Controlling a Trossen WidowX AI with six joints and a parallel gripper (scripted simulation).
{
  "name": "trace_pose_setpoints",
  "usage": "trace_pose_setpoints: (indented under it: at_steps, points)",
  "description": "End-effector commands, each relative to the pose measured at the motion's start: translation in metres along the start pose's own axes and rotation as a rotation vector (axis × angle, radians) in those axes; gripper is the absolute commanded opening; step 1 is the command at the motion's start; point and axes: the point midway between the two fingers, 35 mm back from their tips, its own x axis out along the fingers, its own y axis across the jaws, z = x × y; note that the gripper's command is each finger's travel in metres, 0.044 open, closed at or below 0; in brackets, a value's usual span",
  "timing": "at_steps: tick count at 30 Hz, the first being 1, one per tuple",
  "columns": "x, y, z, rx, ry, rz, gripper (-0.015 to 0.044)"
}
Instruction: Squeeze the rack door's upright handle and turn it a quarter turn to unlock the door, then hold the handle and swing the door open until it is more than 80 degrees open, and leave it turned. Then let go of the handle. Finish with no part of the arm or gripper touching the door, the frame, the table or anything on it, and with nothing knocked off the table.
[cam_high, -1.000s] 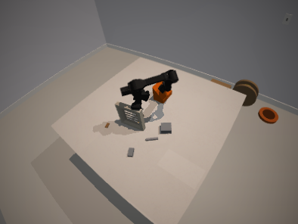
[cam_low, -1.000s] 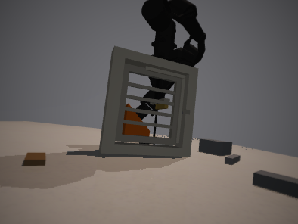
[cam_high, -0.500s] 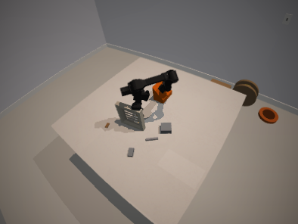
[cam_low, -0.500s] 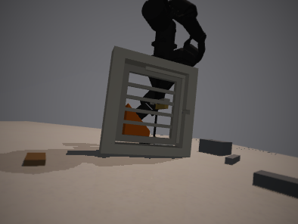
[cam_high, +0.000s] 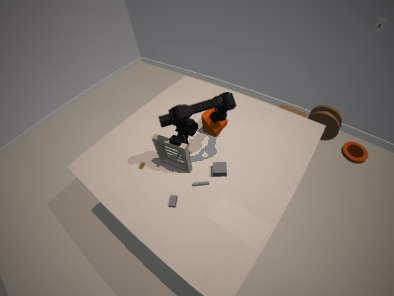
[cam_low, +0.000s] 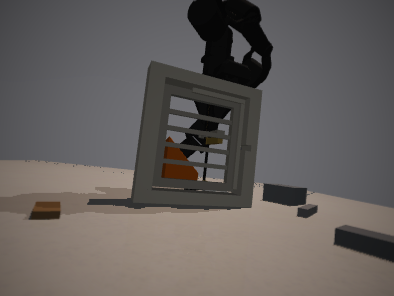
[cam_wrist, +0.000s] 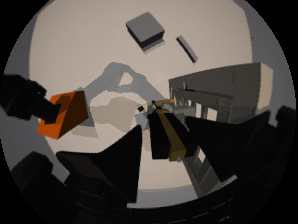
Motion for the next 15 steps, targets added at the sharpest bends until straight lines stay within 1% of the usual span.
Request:
trace_pose_setpoints:
  at_steps: [1, 15]
  points:
    - [0.0003, 0.0000, -0.0004, 0.199, 0.001, 0.000, 0.0282]
    - [0.0003, 0.0000, -0.0004, 0.892, 0.001, 0.000, 0.0282]
